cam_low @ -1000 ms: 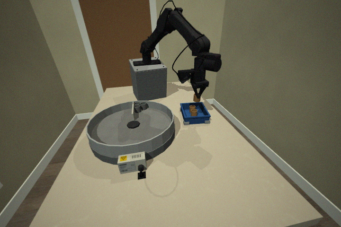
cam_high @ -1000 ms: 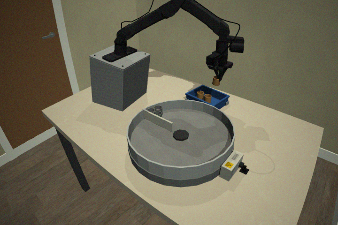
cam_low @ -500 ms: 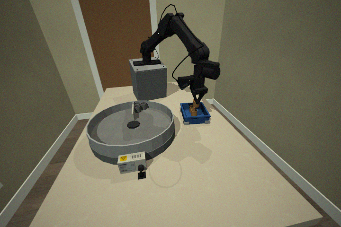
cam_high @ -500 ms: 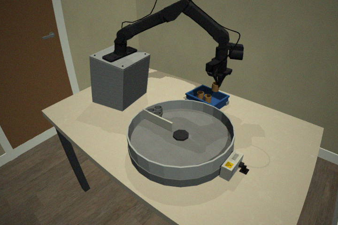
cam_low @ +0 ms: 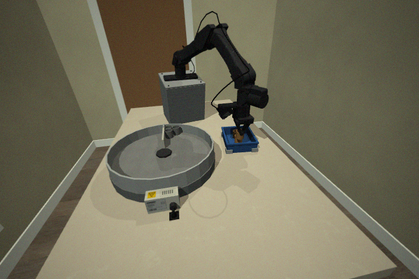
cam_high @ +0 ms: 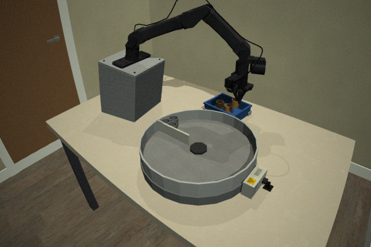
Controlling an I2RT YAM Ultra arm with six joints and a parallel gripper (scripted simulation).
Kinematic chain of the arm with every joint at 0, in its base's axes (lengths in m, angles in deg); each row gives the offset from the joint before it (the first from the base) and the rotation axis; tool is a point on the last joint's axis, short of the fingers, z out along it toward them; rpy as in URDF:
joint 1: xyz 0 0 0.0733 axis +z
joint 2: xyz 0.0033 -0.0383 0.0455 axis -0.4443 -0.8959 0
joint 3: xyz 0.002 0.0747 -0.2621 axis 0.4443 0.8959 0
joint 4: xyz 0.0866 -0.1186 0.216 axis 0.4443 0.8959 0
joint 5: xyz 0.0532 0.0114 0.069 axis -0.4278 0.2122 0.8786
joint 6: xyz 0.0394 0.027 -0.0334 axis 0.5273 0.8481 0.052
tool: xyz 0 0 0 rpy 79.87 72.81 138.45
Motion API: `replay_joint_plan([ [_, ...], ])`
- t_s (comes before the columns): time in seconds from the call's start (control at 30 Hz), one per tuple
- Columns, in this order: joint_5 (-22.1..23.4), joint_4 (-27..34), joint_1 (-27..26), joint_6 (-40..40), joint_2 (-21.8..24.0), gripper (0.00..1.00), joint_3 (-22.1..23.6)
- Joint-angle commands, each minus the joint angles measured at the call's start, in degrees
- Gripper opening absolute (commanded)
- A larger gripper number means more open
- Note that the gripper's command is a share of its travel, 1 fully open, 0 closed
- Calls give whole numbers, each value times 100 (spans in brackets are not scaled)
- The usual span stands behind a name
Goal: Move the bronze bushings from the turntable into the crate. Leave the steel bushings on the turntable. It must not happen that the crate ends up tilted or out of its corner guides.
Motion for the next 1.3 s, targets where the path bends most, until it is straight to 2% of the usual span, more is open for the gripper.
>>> replay_joint_plan([
  [0.0,-25,76,-36,-36,208,0,-215],
  [1.03,-25,80,-36,-36,159,0,-222],
  [1.2,-28,170,-8,-15,-75,0,-404],
  [1.27,-29,196,-1,-9,85,0,-452],
])
